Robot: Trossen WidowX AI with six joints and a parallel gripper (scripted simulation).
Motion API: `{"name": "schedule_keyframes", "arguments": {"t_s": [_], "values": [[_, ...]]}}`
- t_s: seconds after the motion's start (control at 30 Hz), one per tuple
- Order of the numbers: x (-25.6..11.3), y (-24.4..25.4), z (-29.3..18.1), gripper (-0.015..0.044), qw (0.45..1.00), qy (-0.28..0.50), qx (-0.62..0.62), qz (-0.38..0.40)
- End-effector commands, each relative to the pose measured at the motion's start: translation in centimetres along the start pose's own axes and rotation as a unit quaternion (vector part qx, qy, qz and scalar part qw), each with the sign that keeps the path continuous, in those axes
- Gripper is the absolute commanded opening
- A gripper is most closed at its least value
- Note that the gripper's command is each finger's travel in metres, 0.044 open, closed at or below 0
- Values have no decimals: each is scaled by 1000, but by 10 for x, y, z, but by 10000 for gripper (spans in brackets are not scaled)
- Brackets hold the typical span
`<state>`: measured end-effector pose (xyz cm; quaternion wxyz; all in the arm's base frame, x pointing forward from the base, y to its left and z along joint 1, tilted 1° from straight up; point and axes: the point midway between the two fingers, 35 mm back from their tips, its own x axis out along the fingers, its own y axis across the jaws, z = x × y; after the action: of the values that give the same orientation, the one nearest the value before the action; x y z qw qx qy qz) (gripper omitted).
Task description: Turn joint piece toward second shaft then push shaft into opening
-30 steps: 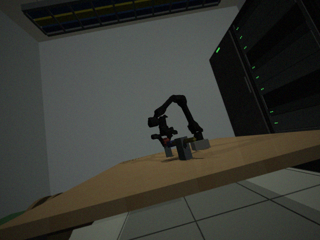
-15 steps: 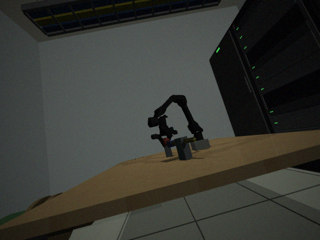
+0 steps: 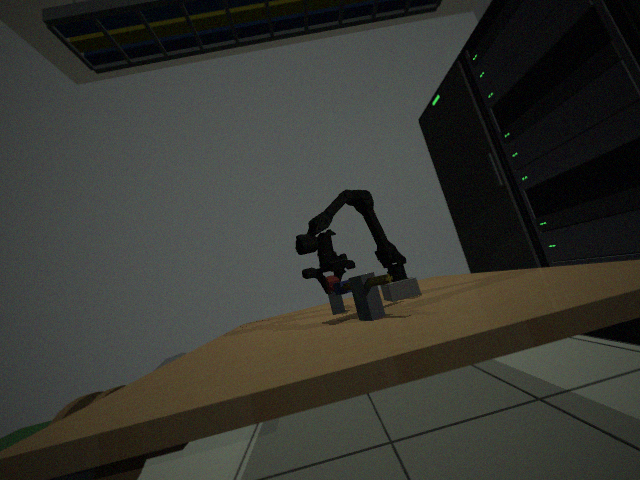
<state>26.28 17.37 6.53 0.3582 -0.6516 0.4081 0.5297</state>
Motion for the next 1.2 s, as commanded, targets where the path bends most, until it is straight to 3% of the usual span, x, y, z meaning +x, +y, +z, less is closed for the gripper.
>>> {"name": "schedule_keyframes", "arguments": {"t_s": [0.0,0.23,1.17], "values": [[0,0,0,16,1000,0,0,0],[1,0,0,0,1000,-6,3,1],[21,8,-2,0,971,-217,96,0]]}}
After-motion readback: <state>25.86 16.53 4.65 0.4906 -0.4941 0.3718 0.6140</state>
